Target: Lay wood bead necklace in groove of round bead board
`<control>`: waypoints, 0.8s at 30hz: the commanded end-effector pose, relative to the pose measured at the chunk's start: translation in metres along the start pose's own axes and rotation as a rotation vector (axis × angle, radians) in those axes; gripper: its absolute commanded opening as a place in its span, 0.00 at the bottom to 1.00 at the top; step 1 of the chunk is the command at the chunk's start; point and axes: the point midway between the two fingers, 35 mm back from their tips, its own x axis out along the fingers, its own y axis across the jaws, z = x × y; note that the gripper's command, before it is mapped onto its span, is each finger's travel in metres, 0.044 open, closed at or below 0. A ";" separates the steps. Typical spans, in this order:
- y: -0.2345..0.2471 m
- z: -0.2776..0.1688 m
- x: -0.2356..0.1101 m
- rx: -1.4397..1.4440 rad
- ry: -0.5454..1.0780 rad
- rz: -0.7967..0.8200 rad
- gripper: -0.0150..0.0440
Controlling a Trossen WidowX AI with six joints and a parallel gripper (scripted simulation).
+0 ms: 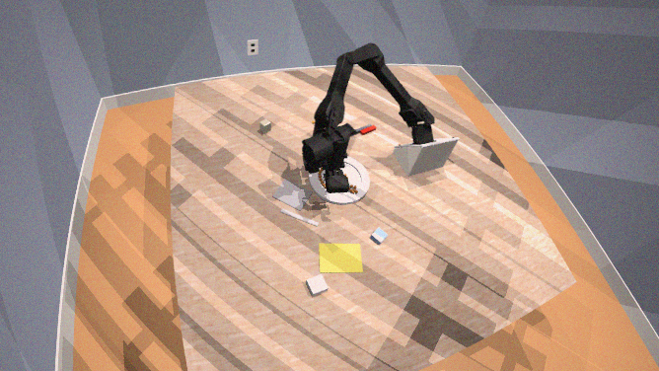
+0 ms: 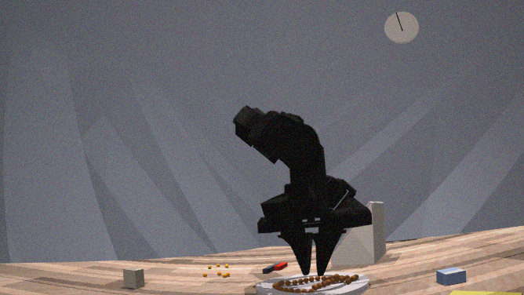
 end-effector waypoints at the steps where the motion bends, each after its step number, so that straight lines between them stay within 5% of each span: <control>1: -0.001 -0.004 0.010 -0.011 0.009 -0.009 0.46; 18: -0.002 -0.006 0.025 -0.016 0.014 -0.013 0.46; 24: -0.002 -0.004 0.023 -0.008 0.011 -0.008 0.25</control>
